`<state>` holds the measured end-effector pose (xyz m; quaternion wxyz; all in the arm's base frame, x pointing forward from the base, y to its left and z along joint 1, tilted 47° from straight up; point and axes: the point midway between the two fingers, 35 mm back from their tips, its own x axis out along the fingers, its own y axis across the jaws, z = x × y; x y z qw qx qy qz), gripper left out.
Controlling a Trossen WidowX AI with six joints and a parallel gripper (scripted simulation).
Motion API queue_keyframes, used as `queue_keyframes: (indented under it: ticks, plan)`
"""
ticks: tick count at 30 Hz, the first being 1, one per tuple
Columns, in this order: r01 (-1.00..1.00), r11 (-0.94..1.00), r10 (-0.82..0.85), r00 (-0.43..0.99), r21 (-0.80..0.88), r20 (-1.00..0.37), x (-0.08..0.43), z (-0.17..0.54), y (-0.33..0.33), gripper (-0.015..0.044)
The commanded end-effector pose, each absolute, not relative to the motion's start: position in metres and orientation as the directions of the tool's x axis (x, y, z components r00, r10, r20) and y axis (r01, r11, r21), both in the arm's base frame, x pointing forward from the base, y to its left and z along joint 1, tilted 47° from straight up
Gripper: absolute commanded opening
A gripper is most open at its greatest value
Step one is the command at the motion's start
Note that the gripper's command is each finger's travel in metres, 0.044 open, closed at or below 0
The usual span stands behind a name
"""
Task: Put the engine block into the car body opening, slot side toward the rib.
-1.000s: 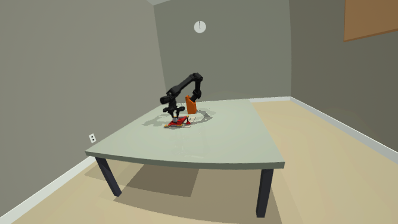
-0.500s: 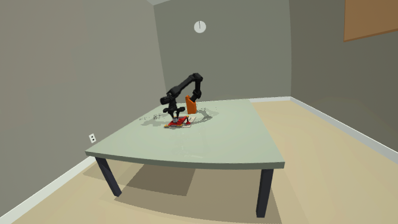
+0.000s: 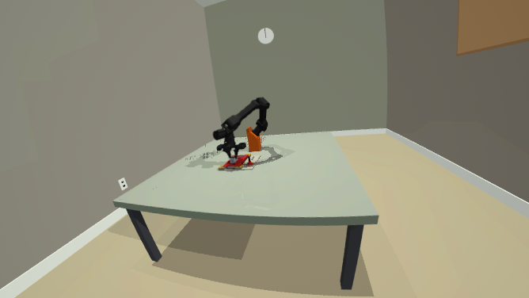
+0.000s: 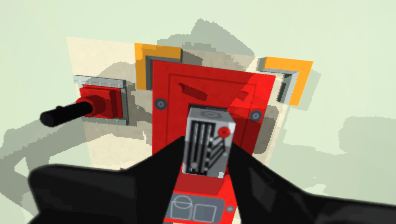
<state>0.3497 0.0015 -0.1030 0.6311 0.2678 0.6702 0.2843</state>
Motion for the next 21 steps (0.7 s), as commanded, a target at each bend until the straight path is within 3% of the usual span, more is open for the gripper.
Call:
queue_keyframes:
  ticks: [1,21]
  plan:
    - [0.006,0.693,0.72,-0.058,0.721,-0.691,0.3498,-0.1037,0.0027,0.0159]
    - [0.006,0.692,0.721,-0.058,0.721,-0.691,0.3496,-0.1075,0.0065,0.0159]
